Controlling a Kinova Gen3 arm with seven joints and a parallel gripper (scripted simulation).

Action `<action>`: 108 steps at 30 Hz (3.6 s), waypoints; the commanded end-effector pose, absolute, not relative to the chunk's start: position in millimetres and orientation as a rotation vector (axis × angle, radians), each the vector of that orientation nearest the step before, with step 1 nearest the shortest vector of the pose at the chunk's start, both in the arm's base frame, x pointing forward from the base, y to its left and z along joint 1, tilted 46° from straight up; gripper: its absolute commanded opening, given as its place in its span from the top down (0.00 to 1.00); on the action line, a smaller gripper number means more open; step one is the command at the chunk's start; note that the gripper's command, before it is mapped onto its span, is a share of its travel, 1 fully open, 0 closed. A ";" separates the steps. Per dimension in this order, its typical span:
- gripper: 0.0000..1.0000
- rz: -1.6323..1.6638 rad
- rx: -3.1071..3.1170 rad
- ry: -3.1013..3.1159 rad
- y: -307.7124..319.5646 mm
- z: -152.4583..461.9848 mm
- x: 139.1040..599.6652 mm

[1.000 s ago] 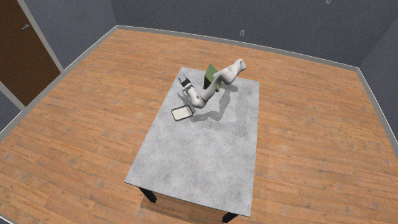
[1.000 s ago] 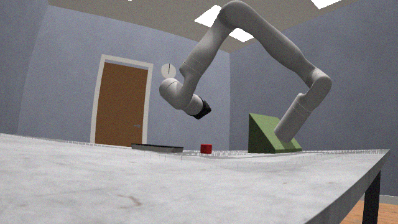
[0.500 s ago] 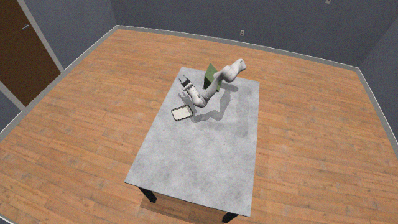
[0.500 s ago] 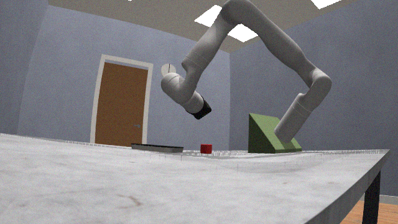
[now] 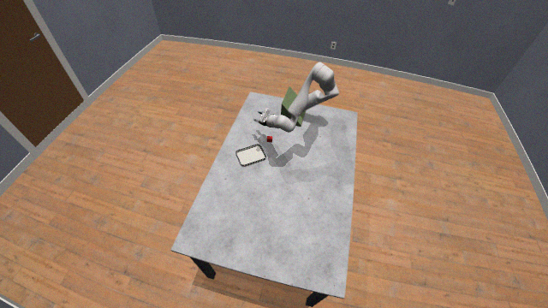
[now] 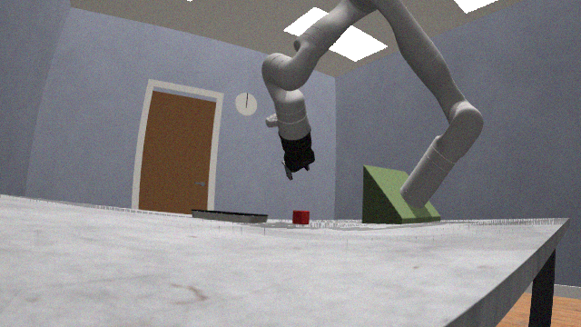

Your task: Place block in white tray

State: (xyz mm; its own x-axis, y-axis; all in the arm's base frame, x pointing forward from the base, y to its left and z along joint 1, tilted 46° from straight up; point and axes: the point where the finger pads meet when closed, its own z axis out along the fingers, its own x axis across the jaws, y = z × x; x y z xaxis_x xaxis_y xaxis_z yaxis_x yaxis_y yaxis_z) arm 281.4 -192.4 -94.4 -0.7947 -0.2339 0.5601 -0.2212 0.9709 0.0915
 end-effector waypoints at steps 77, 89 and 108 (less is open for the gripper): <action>0.12 -1.241 0.386 -2.933 -62.3 -85.5 321.0; 0.12 -1.241 0.386 -2.933 -54.7 -93.0 320.7; 0.12 -1.241 0.386 -2.933 -54.3 -93.4 320.7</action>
State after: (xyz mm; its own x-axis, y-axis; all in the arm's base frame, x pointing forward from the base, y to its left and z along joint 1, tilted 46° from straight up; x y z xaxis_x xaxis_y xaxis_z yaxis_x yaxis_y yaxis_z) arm 320.2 -53.5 -93.6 -0.9689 -0.1947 -0.1530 -0.2453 0.6710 0.6997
